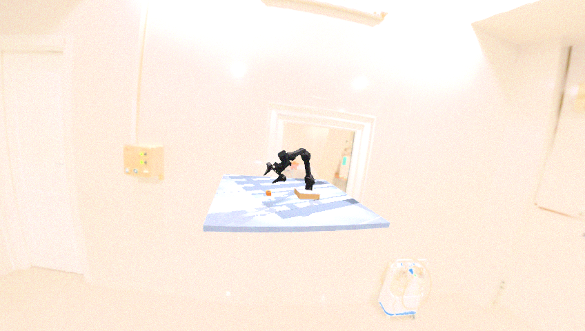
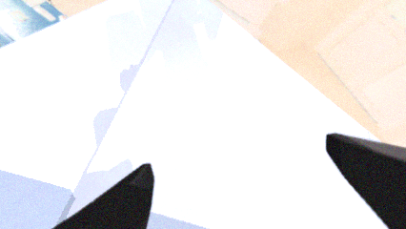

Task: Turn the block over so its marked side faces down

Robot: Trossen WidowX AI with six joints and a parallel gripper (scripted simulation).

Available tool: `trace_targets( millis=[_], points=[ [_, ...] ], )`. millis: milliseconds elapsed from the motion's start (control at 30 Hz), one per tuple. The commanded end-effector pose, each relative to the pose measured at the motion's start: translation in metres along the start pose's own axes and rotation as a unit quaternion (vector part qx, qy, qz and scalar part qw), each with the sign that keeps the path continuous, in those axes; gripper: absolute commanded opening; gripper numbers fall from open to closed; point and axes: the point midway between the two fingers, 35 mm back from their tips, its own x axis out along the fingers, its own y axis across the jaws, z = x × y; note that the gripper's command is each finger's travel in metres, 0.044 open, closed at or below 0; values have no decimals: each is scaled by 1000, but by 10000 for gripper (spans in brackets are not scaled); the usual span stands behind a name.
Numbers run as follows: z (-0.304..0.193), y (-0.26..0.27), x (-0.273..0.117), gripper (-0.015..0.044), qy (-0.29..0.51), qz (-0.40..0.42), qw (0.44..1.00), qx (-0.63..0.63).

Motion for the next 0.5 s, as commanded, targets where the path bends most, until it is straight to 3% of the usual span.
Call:
trace_targets(
  millis=[0, 267, 467],
  points=[
    [-46, -27, 13, 440, 68, 13, 996, 52],
    [-172, -84, 15, 440, 245, 35, 944, 218],
    [-269, -111, -14, 440, 378, 47, 846, 373]
  ],
)
